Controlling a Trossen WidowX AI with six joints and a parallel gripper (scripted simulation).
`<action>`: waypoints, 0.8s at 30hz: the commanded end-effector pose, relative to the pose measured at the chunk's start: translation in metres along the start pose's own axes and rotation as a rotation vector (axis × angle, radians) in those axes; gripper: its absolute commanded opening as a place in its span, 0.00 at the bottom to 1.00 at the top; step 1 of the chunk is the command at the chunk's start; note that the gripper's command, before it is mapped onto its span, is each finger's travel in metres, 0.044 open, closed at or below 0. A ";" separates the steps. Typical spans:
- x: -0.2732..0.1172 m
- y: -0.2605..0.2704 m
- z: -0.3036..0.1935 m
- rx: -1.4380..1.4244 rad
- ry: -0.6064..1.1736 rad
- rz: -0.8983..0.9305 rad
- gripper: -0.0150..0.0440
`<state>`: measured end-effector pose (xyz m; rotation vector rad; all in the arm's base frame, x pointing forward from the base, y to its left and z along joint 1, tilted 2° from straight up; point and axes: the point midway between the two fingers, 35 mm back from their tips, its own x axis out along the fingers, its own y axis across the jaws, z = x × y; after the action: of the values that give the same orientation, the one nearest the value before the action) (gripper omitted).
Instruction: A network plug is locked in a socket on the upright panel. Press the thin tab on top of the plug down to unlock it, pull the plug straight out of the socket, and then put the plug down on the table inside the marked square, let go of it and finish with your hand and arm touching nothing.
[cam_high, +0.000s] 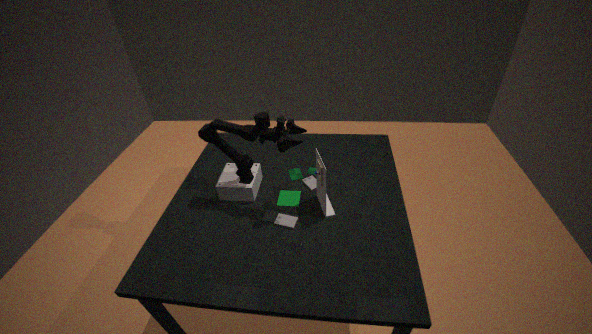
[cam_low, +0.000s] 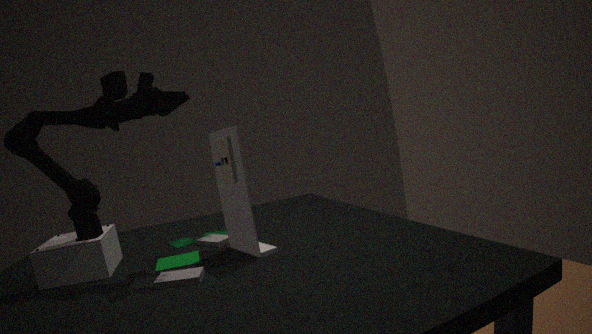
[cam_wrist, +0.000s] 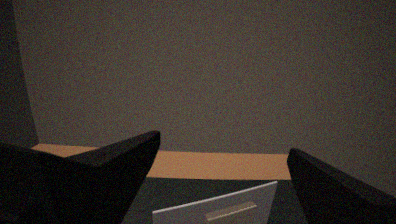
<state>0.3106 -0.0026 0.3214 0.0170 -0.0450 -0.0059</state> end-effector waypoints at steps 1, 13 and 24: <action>0.001 0.000 -0.001 -0.003 0.006 0.001 0.89; 0.017 -0.015 -0.096 -0.092 0.429 0.133 0.52; -0.002 -0.027 -0.169 0.004 0.760 0.309 0.52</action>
<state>0.3199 -0.0240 0.1647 -0.0192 0.6515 0.2657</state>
